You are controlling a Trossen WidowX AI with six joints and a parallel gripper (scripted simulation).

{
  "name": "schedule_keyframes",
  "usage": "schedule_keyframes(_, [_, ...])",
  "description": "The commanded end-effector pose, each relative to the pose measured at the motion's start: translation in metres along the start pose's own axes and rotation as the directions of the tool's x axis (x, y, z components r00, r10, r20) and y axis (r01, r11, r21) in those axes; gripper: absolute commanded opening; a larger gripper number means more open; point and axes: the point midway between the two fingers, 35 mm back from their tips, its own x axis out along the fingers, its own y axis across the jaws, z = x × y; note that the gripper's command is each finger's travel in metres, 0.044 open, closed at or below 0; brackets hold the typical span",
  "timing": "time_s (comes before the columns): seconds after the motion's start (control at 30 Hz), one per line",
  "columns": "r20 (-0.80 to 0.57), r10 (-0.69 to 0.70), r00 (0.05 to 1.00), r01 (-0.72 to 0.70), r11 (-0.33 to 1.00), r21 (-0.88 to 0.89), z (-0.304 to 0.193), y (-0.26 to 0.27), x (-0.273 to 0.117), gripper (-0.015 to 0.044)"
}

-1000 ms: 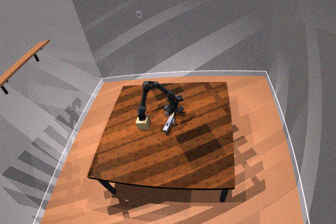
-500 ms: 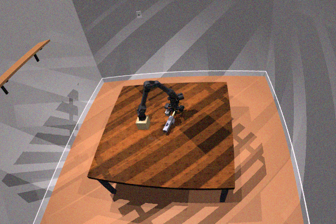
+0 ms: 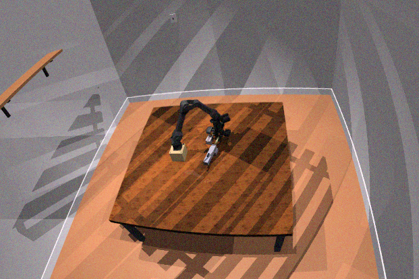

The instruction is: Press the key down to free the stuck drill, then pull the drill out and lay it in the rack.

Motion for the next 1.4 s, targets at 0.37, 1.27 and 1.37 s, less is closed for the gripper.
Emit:
schedule_keyframes(0.37, [0.004, -0.002, 1.000, 0.002, 1.000, 0.005, 0.008, 0.000, -0.005, 0.0000])
schedule_keyframes(1.27, [0.004, -0.002, 1.000, 0.002, 1.000, 0.005, 0.005, 0.001, -0.017, 0.0000])
schedule_keyframes(1.37, [0.004, -0.002, 1.000, 0.002, 1.000, 0.005, 0.005, 0.001, -0.018, 0.0000])
